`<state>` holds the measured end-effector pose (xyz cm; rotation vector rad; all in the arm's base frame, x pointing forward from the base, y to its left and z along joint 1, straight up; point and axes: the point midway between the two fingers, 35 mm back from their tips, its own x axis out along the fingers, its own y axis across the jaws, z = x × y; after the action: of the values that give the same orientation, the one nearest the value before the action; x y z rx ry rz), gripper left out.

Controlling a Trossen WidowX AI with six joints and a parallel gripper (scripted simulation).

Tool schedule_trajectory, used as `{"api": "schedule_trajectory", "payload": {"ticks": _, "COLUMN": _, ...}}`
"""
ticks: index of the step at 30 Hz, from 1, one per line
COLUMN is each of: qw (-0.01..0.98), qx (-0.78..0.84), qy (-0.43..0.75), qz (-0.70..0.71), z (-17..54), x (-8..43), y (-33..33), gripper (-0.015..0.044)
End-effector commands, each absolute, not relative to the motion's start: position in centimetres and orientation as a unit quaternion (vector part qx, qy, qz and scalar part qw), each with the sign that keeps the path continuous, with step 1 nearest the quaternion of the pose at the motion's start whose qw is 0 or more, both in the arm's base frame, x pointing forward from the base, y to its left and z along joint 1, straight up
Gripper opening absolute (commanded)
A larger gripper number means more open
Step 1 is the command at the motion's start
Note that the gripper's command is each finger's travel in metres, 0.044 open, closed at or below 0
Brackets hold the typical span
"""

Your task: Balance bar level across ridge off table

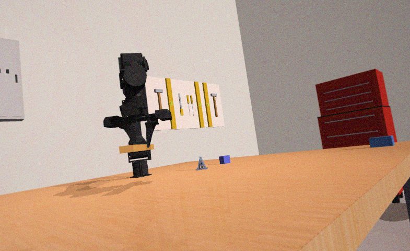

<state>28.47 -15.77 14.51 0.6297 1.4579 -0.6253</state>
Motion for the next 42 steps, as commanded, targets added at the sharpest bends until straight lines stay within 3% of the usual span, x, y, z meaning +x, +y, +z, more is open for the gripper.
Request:
{"api": "schedule_trajectory", "payload": {"ticks": 1, "qw": 0.67, "qx": 0.255, "qy": 0.648, "qz": -0.257, "z": 15.0, "x": 28.8, "y": -14.3, "gripper": 0.0}}
{"api": "schedule_trajectory", "payload": {"ticks": 42, "qw": 0.716, "qx": 0.021, "qy": 0.697, "qz": -0.019, "z": 15.2, "x": 28.3, "y": 1.8, "gripper": 0.0}}
